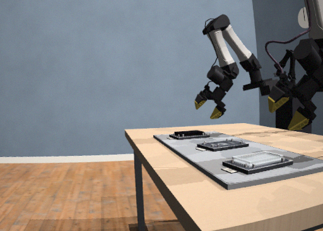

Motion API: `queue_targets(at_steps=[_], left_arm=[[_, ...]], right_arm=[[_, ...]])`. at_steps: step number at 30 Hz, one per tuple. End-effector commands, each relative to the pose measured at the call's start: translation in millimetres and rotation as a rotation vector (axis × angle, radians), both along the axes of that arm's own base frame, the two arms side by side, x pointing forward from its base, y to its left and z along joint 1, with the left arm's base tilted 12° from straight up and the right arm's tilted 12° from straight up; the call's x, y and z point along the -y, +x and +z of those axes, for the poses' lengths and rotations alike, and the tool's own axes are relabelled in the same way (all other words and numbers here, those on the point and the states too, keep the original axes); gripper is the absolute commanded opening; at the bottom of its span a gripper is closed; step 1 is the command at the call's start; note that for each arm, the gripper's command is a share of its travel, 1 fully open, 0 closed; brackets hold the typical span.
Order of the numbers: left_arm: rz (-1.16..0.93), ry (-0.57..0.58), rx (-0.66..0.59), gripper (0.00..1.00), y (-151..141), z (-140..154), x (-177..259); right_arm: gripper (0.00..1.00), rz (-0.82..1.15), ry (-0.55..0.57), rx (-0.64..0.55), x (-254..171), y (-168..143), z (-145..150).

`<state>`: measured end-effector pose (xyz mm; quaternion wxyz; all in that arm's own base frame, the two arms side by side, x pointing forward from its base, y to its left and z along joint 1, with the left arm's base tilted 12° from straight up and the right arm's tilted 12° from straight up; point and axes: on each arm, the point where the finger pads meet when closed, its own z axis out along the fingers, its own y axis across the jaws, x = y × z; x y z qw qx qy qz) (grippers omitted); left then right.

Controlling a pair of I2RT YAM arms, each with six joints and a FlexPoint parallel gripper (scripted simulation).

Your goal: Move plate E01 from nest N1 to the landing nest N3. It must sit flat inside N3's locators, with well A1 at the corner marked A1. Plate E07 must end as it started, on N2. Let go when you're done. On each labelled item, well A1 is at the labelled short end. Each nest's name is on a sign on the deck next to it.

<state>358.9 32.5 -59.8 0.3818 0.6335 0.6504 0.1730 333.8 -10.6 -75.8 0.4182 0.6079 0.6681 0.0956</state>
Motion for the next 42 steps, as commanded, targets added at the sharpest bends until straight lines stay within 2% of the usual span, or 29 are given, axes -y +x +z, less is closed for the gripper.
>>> queue_targets(at_steps=[1, 3, 12, 18, 20, 21, 24, 28, 33, 35, 37, 42], left_arm=[[0.078, -0.068, 0.033, 1.00, 21.0, 19.7, 27.5], [0.078, -0.068, 0.033, 1.00, 21.0, 19.7, 27.5], [0.079, -0.286, 0.024, 1.00, 21.0, 44.7, 149.9], [0.053, -0.472, -0.006, 1.00, -5.3, 66.0, 236.7], [0.053, -0.472, -0.006, 1.00, -5.3, 66.0, 236.7], [0.058, -0.506, -0.029, 1.00, -14.6, 64.0, 251.9], [0.033, -0.617, -0.051, 1.00, -39.0, 81.7, 293.9], [0.010, -0.734, -0.102, 1.00, -72.8, 95.1, 334.9], [-0.042, -0.812, -0.167, 1.00, -113.4, 103.1, 370.1], [-0.054, -0.838, -0.178, 1.00, -122.1, 108.6, 377.3], [-0.054, -0.838, -0.178, 1.00, -122.1, 108.6, 377.3], [-0.066, -0.874, -0.205, 1.00, -137.2, 112.9, 387.8]], right_arm=[[1.00, -0.138, 0.057, 0.131, 3.8, 5.0, 18.1], [1.00, -0.138, 0.057, 0.131, 3.8, 5.0, 18.1], [1.00, -0.133, 0.050, 0.100, 4.6, -1.1, 13.3], [1.00, -0.133, 0.048, 0.094, 4.8, -2.1, 11.6], [1.00, -0.133, 0.048, 0.094, 4.8, -2.1, 11.6], [1.00, -0.133, 0.048, 0.094, 4.8, -2.1, 11.6], [1.00, -0.127, 0.043, 0.086, 4.7, -2.7, 10.8], [1.00, -0.014, -0.047, -0.083, 6.1, -9.6, -11.1], [1.00, 0.200, -0.171, -0.297, 4.8, 4.9, -29.4], [1.00, 0.266, -0.203, -0.354, 5.1, 11.1, -33.7], [1.00, 0.266, -0.203, -0.354, 5.1, 11.1, -33.7], [1.00, 0.430, -0.267, -0.481, 5.9, 22.4, -42.4]])
